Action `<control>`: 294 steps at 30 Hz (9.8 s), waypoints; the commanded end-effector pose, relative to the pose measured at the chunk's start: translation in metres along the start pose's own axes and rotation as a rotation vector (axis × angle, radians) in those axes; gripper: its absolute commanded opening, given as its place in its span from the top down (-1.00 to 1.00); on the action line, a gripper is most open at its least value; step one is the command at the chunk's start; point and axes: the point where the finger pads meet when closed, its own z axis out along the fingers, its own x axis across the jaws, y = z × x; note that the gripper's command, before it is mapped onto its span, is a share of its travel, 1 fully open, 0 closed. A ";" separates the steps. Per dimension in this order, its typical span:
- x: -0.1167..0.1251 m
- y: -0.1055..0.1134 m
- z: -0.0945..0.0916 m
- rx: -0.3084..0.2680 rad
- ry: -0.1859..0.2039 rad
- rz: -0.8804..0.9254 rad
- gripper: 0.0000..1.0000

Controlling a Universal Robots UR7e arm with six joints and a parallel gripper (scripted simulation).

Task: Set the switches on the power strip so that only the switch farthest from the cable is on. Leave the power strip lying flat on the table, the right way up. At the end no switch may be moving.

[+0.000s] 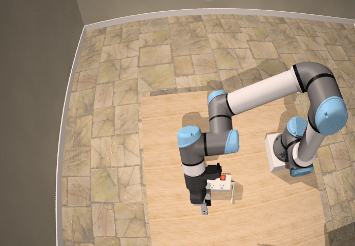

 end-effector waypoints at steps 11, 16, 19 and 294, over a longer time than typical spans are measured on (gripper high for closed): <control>-0.137 0.025 -0.014 -0.255 -0.267 0.586 -1.00; -0.159 0.027 -0.018 -0.309 -0.301 0.685 -1.00; -0.178 0.029 -0.023 -0.355 -0.327 0.766 -1.00; -0.230 -0.026 -0.004 -0.856 0.355 2.866 1.00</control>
